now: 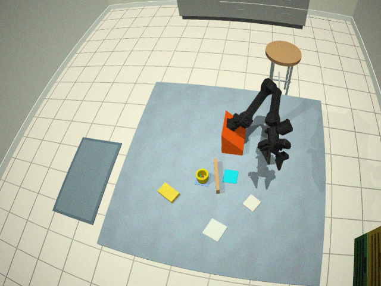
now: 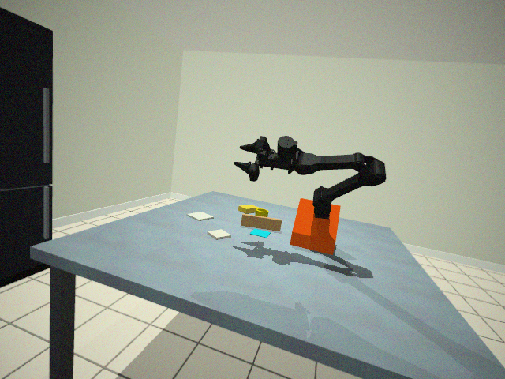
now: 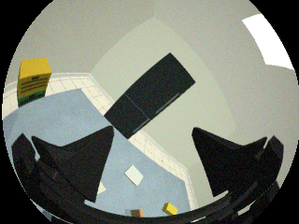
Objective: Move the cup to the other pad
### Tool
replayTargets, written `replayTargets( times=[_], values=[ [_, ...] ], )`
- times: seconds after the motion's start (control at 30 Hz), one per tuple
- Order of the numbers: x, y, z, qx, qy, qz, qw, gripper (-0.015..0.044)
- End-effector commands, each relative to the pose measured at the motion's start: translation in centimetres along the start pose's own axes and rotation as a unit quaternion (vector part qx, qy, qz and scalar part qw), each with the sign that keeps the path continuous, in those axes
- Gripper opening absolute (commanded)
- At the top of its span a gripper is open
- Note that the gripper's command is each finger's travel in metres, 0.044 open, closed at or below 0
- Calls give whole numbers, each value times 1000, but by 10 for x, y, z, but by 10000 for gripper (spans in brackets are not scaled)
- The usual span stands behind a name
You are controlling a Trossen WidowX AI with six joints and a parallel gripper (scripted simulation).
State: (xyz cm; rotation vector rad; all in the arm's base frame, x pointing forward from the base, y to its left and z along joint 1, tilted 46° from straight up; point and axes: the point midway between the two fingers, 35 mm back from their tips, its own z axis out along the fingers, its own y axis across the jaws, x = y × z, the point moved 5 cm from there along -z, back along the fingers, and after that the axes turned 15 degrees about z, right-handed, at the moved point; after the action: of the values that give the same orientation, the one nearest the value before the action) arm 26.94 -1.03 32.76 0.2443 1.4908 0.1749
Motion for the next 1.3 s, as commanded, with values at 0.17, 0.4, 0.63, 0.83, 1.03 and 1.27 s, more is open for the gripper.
replayTargets(
  times=[0.17, 0.4, 0.63, 0.83, 1.03, 1.27],
  values=[
    [49, -34, 33, 36, 136, -64, 988, 242],
    [123, -94, 58, 31, 324, -158, 932, 166],
    [193, -144, 53, -48, 477, -200, 854, 166],
    [258, -181, 26, -182, 585, -176, 771, 166],
    [308, -204, -7, -327, 604, -107, 719, 166],
    [330, -214, -21, -398, 577, -69, 710, 166]
  ],
)
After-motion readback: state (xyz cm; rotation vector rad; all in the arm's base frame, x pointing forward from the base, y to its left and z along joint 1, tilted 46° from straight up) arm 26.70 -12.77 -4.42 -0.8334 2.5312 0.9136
